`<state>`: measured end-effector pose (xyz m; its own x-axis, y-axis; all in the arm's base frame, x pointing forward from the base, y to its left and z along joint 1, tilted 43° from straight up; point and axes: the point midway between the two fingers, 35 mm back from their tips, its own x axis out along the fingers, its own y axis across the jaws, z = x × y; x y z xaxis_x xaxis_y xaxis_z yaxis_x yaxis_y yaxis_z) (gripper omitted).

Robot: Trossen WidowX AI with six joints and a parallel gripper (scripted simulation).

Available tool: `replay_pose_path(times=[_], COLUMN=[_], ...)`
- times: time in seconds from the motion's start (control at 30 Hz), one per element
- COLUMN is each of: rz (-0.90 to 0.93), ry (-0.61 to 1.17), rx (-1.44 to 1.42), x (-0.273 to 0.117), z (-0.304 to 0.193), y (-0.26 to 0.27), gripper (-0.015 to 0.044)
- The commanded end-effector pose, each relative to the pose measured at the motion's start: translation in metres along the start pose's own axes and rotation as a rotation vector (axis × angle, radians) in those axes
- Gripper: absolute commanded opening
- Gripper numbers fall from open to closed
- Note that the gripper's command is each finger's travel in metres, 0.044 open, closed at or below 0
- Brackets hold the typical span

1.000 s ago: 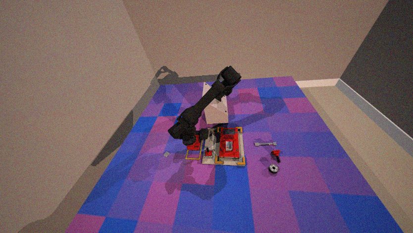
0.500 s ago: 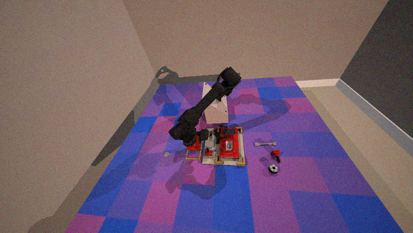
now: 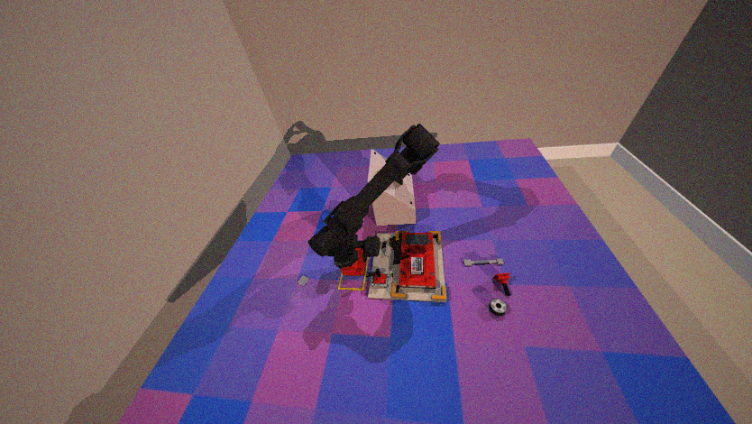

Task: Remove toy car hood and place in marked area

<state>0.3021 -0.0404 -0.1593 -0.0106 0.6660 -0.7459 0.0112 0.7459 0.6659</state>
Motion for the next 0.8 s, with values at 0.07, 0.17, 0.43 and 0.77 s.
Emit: replay_pose_path(times=[0.07,0.17,0.43,0.77], rz=[0.006,0.006,0.000,0.000], ry=[-0.001,-0.001,0.000,0.000], rx=[0.006,0.006,0.000,0.000], x=[0.0037,0.0052,0.0044,0.0044], z=[-0.0005,-0.0005,-0.0001,-0.0001], y=[0.0002,0.0003,0.0002,0.0002], gripper=[0.0000,0.0000,0.0131,0.0394])
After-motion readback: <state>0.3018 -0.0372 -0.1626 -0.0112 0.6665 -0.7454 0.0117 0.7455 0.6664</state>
